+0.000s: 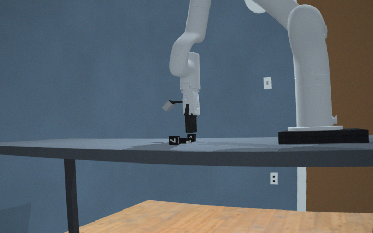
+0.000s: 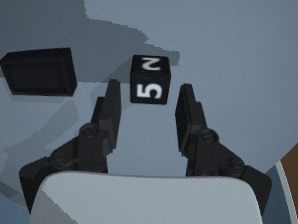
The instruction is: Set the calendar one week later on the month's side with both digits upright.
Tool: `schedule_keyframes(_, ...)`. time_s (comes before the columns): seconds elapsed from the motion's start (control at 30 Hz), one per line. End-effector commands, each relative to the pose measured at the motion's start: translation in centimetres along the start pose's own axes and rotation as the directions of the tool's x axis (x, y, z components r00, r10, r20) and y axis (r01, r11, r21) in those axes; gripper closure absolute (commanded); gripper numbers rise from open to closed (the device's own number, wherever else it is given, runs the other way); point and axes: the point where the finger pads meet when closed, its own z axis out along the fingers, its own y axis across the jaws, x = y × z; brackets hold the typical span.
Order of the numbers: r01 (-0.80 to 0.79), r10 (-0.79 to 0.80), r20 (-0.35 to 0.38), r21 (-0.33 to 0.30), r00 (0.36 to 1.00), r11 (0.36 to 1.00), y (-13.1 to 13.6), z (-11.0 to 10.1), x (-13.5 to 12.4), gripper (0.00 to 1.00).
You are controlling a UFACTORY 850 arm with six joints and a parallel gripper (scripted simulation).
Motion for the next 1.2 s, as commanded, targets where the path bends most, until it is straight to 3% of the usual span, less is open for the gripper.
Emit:
schedule_keyframes(0.0,0.0,0.0,-0.002,0.0,1.0,1.0,0.0,-0.1,0.1,0.53)
schedule_keyframes(0.43,0.0,0.0,-0.002,0.0,1.0,1.0,0.0,0.1,0.1,0.53)
schedule_keyframes(1.17,0.0,0.0,-0.002,0.0,1.0,1.0,0.0,2.5,0.1,0.53)
